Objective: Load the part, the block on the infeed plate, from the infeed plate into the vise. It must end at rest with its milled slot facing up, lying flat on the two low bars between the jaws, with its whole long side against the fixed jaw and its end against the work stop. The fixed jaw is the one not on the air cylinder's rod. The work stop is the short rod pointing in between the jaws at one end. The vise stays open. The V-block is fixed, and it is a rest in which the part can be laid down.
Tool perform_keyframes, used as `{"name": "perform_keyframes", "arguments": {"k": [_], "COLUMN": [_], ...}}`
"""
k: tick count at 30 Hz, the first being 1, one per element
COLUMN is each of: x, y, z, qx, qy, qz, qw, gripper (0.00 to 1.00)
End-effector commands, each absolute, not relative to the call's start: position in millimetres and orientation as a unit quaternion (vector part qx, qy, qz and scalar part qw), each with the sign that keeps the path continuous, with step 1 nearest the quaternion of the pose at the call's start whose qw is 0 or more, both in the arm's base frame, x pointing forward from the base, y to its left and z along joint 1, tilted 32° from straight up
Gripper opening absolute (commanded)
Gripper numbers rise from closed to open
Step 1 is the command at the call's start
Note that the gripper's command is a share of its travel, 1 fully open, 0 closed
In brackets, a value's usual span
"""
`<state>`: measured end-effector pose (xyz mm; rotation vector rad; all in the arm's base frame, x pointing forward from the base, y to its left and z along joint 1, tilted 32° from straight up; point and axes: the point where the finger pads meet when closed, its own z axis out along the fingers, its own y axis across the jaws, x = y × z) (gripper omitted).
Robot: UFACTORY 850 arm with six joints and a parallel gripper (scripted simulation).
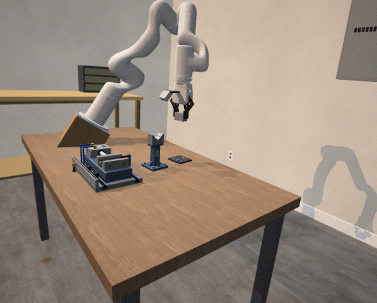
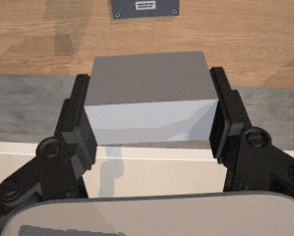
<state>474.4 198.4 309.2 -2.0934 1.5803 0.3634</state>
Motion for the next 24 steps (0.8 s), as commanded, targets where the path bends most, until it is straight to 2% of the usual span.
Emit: {"name": "perform_keyframes", "arguments": {"k": [1, 24], "x": [474.7, 474.4], "y": [196.1, 194.8], "z": [313.4, 315.5], "qx": [-0.767, -0.767], "qy": [0.579, 0.579], "qz": [0.133, 0.133], "qw": [0.245, 0.245], "gripper": [0.0, 0.0]}}
